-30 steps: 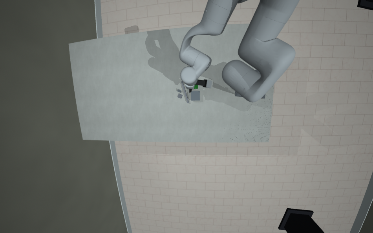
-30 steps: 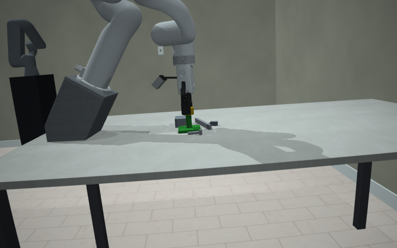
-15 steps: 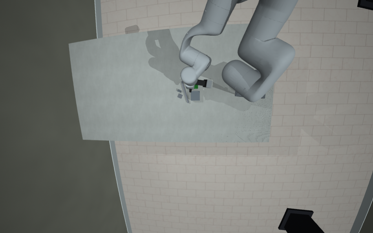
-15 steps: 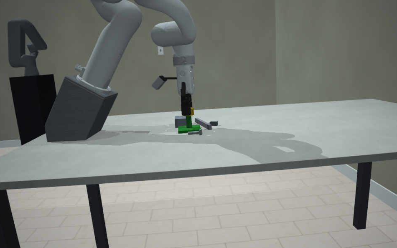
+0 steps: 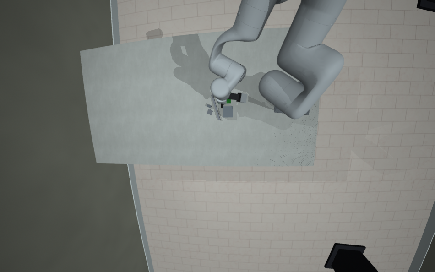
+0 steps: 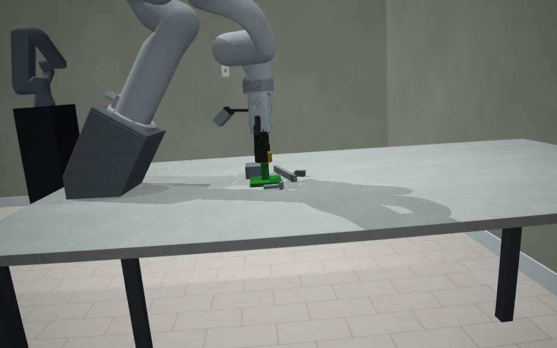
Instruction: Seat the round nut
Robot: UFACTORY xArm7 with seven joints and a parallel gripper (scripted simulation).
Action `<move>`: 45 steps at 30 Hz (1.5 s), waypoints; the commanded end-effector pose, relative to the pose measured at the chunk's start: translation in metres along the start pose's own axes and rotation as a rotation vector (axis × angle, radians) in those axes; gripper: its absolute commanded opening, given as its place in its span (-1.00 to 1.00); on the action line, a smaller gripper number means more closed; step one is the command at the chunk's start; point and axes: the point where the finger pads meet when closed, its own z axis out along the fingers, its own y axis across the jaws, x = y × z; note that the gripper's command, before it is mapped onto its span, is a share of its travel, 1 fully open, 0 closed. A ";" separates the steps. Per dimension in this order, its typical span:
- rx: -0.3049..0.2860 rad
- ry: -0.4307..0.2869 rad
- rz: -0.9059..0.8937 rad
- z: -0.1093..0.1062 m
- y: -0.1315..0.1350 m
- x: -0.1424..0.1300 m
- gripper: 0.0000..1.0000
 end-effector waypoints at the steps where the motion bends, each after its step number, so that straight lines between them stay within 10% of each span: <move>1: -0.001 -0.001 0.000 0.002 0.000 -0.001 -1.00; 45: 0.000 0.000 -0.001 0.045 -0.001 0.000 -1.00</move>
